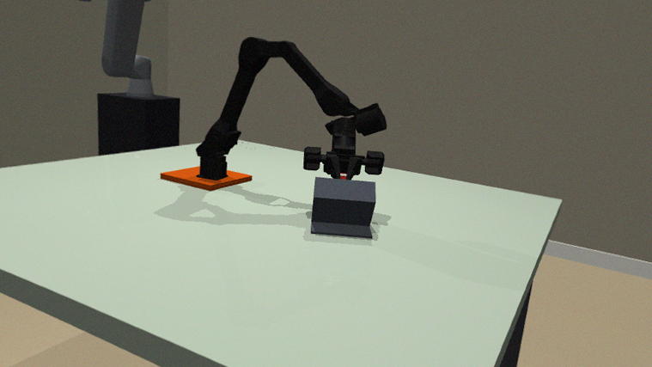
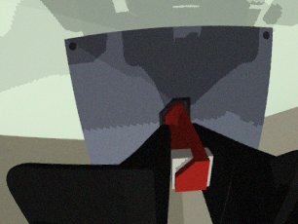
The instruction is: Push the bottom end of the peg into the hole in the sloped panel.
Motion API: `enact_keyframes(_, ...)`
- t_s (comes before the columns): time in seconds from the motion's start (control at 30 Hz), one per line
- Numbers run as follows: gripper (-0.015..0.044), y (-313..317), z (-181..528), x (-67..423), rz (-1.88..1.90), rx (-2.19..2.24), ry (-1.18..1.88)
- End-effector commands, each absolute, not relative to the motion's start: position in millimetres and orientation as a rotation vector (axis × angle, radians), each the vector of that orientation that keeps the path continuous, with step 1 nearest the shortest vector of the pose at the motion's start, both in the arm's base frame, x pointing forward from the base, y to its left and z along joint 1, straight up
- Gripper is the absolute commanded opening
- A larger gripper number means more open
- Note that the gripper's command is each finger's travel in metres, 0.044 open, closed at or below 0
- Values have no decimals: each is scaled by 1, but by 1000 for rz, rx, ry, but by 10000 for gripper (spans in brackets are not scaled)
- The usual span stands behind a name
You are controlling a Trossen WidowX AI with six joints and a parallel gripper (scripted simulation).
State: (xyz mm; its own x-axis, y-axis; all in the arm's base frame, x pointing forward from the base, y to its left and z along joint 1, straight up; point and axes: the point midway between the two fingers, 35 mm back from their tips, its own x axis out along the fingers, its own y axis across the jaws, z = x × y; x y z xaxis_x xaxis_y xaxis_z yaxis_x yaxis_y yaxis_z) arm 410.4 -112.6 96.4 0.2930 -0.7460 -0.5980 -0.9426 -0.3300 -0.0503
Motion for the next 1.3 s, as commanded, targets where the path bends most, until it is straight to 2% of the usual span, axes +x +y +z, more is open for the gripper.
enact_keyframes(0.0,0,-114,93,410,690,-2174,1515)
enact_keyframes(0.43,0,-114,95,411,678,-2172,1517)
enact_keyframes(1.0,440,-110,97,410,681,-2171,1516)
enact_keyframes(1.27,440,-98,106,407,689,-2168,1514)
